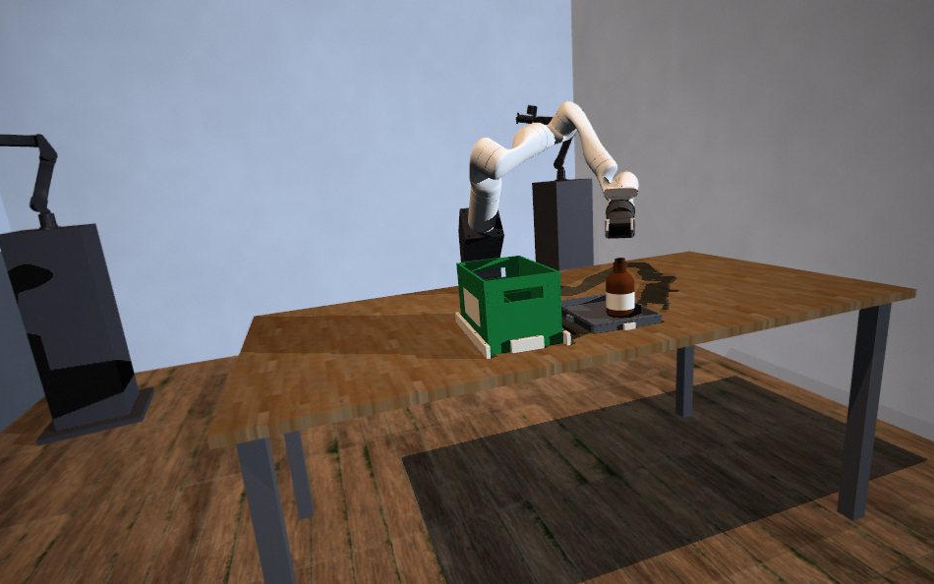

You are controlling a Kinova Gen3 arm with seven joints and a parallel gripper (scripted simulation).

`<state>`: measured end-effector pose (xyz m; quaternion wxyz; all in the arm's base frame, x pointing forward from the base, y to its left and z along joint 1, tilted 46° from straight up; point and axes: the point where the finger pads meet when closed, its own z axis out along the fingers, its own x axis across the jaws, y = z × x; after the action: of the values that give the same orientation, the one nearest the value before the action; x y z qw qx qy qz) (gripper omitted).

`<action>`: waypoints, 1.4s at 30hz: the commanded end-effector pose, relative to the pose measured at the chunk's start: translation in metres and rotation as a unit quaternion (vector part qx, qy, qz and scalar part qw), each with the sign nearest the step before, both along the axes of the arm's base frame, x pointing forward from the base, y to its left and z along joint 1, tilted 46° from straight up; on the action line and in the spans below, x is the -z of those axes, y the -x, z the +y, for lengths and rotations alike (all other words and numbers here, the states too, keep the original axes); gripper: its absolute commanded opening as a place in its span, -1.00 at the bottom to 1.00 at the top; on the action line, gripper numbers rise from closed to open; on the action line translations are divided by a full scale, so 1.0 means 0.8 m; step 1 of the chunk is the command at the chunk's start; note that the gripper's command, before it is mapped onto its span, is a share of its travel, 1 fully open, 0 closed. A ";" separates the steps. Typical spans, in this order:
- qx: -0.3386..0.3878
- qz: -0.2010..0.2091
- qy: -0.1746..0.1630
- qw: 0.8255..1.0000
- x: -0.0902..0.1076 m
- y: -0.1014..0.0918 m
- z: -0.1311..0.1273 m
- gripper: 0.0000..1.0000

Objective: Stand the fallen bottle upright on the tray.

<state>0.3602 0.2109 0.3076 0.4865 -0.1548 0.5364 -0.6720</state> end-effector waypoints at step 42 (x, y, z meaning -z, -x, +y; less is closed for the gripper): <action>-0.001 0.000 -0.001 1.000 -0.001 0.001 0.001 -1.00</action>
<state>0.3599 0.2112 0.3077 0.4868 -0.1550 0.5366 -0.6716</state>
